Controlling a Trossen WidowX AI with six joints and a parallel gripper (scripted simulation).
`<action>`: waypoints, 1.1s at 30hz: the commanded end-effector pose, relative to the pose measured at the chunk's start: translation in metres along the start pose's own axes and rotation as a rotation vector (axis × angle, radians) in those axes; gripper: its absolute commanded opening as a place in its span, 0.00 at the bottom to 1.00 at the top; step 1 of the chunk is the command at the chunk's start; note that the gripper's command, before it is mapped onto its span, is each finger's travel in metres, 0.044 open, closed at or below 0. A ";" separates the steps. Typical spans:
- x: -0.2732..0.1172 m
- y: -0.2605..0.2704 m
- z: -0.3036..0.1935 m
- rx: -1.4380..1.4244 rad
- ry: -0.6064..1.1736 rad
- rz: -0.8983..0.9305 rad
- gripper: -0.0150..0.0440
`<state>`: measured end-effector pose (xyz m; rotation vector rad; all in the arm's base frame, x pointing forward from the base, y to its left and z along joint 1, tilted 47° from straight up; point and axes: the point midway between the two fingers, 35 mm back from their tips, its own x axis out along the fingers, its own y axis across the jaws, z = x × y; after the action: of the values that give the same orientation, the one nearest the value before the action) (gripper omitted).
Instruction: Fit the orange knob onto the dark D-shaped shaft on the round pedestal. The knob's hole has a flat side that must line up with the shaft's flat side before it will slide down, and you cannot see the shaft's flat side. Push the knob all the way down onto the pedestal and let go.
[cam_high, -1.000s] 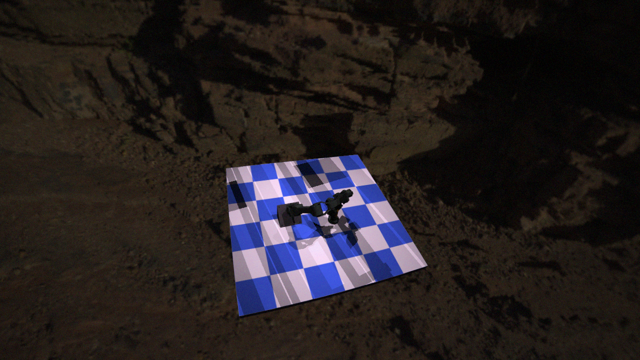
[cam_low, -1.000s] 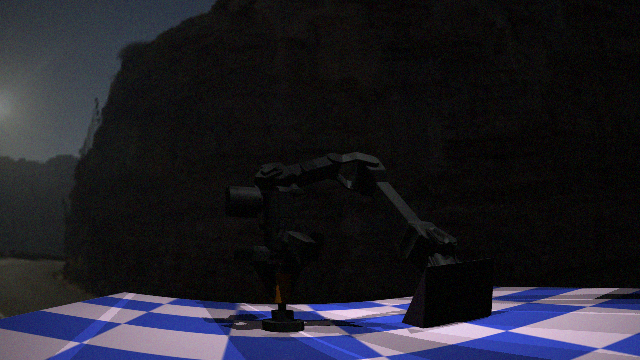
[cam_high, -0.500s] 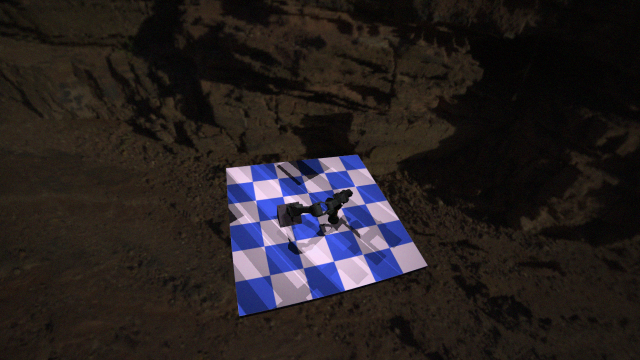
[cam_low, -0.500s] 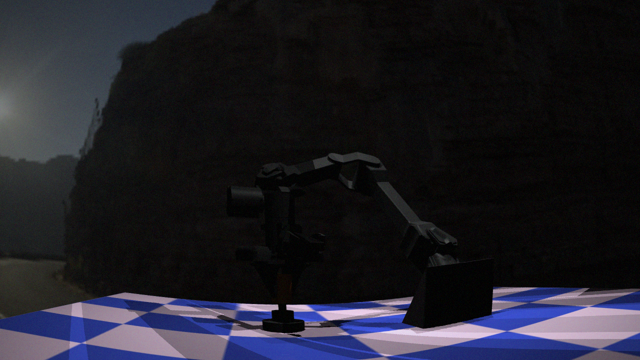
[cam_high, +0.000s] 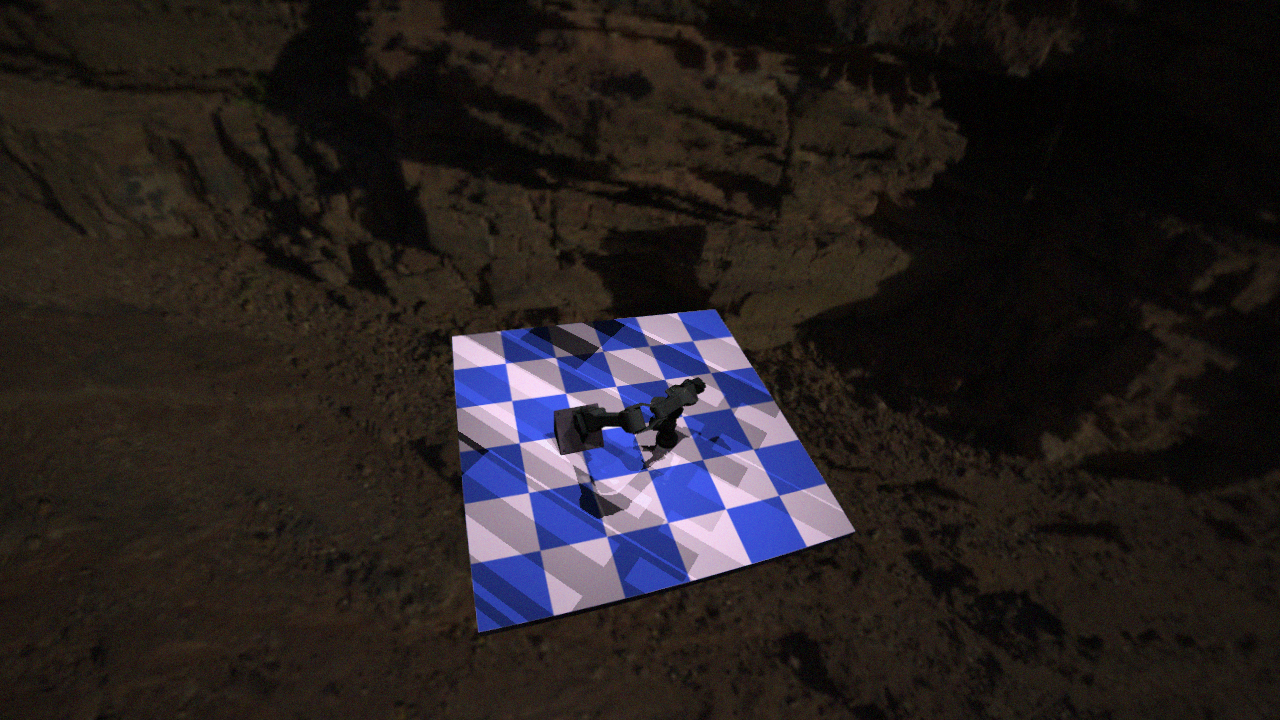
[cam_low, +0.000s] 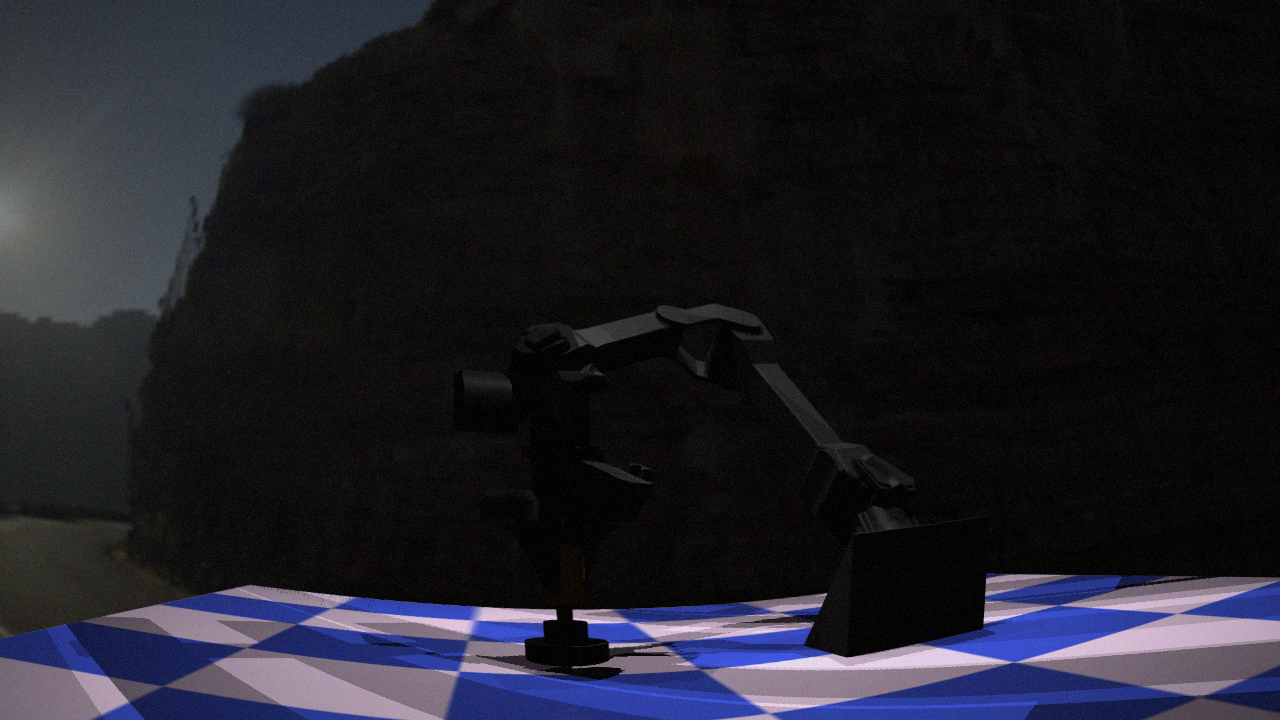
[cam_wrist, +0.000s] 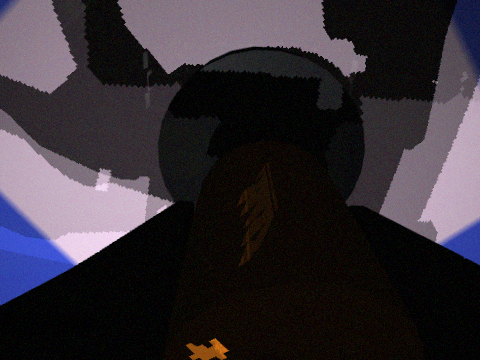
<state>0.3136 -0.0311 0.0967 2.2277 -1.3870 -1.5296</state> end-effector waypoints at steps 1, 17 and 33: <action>0.000 -0.002 -0.004 -0.034 0.002 -0.002 0.25; 0.001 -0.003 -0.001 -0.035 0.002 -0.002 0.25; 0.000 0.001 -0.001 -0.035 0.001 -0.002 0.25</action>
<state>0.3145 -0.0316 0.0958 2.2095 -1.3502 -1.5413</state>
